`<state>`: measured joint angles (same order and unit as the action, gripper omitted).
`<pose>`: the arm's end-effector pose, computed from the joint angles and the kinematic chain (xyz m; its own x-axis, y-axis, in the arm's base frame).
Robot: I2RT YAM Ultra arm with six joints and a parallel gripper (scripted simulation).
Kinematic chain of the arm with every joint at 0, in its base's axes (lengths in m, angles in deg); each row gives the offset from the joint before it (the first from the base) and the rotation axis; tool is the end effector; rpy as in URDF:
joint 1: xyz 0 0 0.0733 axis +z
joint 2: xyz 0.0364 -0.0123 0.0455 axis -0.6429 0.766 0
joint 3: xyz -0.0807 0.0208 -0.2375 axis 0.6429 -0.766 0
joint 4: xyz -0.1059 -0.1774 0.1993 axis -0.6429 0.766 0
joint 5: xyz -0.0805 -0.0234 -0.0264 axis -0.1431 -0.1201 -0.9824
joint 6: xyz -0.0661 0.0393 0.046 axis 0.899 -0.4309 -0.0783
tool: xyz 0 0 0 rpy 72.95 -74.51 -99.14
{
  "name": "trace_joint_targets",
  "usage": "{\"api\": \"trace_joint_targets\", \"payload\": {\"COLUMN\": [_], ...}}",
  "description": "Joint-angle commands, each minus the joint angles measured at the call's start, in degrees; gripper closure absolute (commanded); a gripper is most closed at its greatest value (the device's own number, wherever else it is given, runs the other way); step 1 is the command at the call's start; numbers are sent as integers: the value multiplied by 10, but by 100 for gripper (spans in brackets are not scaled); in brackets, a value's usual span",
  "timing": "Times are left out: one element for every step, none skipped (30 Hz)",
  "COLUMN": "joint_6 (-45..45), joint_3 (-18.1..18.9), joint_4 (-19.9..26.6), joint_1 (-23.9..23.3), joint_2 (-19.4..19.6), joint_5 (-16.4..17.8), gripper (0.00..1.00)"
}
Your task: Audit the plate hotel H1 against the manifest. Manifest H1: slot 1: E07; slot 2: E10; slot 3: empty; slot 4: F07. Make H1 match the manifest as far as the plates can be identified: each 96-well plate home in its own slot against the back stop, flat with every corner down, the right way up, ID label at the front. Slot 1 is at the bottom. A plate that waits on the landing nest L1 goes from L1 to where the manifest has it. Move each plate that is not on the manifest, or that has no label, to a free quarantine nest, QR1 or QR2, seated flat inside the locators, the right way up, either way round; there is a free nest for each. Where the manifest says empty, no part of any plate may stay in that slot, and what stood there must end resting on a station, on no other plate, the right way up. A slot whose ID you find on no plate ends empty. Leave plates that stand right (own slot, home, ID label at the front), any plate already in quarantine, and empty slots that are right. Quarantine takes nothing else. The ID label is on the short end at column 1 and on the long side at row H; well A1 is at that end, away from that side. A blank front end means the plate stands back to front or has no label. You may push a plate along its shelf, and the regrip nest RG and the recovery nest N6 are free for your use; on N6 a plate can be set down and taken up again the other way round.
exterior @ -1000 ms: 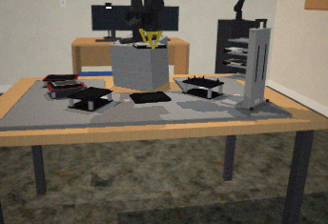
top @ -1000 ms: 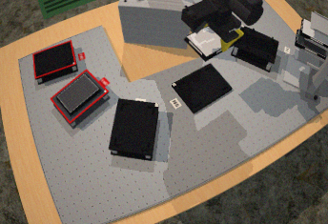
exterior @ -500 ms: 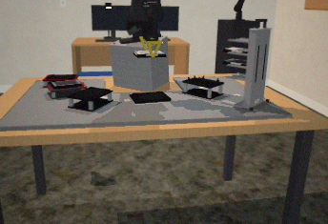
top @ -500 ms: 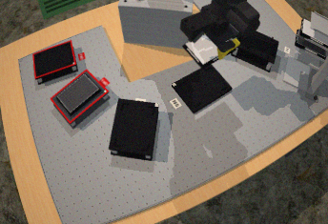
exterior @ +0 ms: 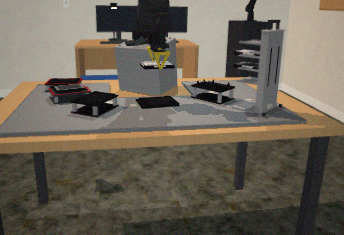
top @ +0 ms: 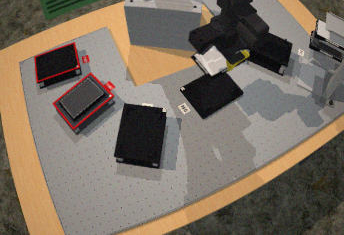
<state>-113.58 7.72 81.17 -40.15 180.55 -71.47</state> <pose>0.3027 -0.0084 0.0331 -0.0060 0.9939 -0.1099 0.9959 0.0158 0.0891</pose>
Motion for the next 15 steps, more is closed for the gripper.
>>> {"api": "trace_joint_targets", "payload": {"joint_6": [7,8,8,8,8,9,9,10,10,11,11,12,12,13,13], "joint_3": [-12,-9,-9,-9,-9,-13,-14,-16,-21,-22,-24,-25,-17,-18,-23], "joint_4": [-36,-43,-49,-49,-49,-55,-61,-67,-74,-80,-86,-93,-99,-105,-111], "joint_1": [-3,-5,-7,-7,-7,0,-2,-4,-6,-8,-10,-10,-9,-8,-9], "joint_2": [10,15,20,20,20,4,29,34,39,44,49,53,58,64,69], "joint_5": [-1,-1,-1,-1,-1,-2,-1,-1,-1,-1,-1,-1,-1,-1,0], "gripper": [14,14,14,14,14,14,14,14,14,14,14,14,14,14,14]}}
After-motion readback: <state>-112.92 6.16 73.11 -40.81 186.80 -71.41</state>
